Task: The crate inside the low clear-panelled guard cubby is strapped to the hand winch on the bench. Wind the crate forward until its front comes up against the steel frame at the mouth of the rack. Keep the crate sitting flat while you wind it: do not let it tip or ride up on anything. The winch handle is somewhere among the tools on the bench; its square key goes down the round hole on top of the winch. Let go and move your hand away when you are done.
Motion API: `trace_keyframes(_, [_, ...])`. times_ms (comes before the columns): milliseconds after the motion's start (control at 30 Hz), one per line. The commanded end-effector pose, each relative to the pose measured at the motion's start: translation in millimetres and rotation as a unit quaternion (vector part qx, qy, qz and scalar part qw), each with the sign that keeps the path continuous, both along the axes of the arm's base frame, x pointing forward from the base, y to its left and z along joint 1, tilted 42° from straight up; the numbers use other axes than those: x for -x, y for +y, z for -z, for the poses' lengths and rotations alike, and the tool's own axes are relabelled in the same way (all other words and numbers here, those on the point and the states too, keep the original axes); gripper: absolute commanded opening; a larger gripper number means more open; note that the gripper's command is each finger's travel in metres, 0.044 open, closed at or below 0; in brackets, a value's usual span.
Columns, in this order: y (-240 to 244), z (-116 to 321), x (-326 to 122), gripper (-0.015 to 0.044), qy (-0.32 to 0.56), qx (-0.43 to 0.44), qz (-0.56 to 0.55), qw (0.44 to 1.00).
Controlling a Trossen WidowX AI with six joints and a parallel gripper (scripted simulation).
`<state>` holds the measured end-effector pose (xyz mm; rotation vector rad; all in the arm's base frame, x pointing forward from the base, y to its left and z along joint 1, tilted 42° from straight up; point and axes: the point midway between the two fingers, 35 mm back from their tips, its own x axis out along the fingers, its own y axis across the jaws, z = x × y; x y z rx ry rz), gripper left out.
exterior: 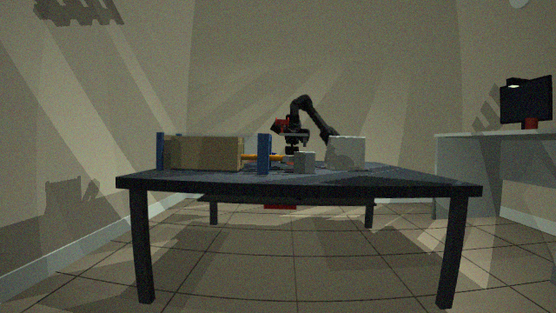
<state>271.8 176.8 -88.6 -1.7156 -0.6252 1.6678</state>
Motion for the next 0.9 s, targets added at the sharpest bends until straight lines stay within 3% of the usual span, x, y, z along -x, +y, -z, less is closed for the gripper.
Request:
trace_keyframes(0, [-2,3,-1,0.0000,-0.003,-0.006,-0.004,1.000])
trace_keyframes(867, [-14,8,2,0.0000,-0.004,-0.006,-0.003,1.000])
